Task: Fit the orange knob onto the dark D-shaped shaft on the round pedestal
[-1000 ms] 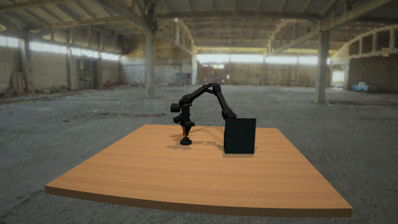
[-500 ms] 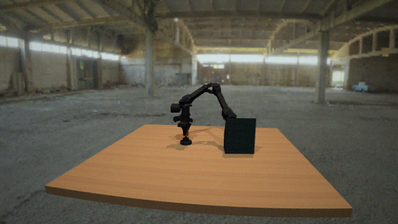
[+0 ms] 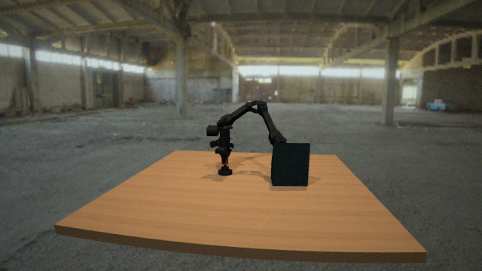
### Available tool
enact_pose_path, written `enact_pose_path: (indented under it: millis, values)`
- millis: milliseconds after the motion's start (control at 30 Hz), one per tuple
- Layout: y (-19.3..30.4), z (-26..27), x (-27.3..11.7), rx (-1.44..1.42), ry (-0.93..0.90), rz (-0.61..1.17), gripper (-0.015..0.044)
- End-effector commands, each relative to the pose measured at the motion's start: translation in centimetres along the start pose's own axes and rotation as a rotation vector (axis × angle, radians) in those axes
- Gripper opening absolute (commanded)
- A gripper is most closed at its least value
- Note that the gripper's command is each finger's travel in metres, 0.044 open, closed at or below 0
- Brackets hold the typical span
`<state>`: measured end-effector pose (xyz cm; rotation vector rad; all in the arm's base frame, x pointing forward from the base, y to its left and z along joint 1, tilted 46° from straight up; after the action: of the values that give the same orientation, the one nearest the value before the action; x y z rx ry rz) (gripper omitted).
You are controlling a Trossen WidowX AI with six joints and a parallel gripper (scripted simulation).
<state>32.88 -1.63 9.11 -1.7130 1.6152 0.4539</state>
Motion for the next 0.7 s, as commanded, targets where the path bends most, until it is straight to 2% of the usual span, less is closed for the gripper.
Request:
enact_pose_path:
  millis: [0, 233, 667]
  values:
    - [-0.11, -0.03, -0.28, 0.004, 0.002, -0.003, 0.0]
    - [-0.22, -0.02, -0.17, 0.203, 0.001, -0.004, 0.0]
    - [-0.05, -0.02, 0.11, 0.213, 0.001, -0.004, 0.0]
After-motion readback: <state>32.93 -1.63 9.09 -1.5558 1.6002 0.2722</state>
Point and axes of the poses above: the point midway between the two fingers, 35 mm back from their tips, its own x axis out along the fingers, its own z axis across the jaws, y = z × x, the point moved 4 cm from there along -x, back along the fingers, and after that the axes turned 9 degrees about x, right-handed, at the moved point
